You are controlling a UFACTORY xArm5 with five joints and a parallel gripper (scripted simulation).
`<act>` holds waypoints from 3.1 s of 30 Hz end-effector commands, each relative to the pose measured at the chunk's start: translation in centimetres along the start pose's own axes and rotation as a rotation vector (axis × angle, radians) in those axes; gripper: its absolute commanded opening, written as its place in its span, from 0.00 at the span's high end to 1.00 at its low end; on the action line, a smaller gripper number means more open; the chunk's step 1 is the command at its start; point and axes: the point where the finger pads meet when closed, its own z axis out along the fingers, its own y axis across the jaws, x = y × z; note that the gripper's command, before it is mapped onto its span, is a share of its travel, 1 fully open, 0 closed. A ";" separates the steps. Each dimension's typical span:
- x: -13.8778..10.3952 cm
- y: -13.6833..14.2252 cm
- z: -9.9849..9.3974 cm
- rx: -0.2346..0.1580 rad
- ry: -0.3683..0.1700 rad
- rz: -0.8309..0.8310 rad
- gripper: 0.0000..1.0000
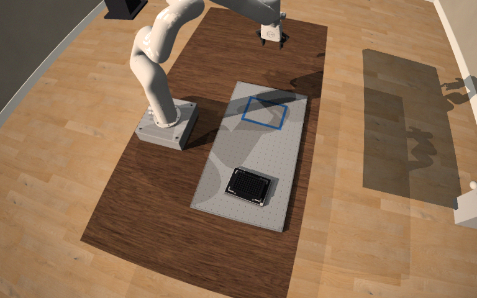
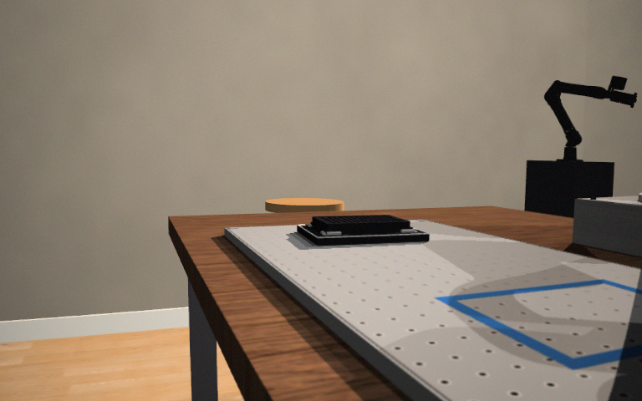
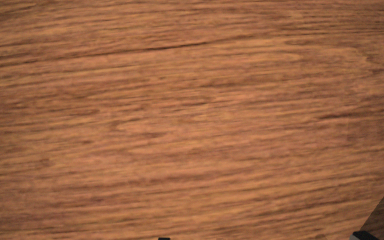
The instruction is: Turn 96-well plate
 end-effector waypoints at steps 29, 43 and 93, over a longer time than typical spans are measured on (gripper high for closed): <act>-8.4 7.1 -5.3 -0.014 -0.039 0.312 0.00; -12.1 9.1 -7.2 -0.016 -0.051 0.411 0.00; -27.4 13.2 -14.2 -0.024 -0.103 0.860 0.00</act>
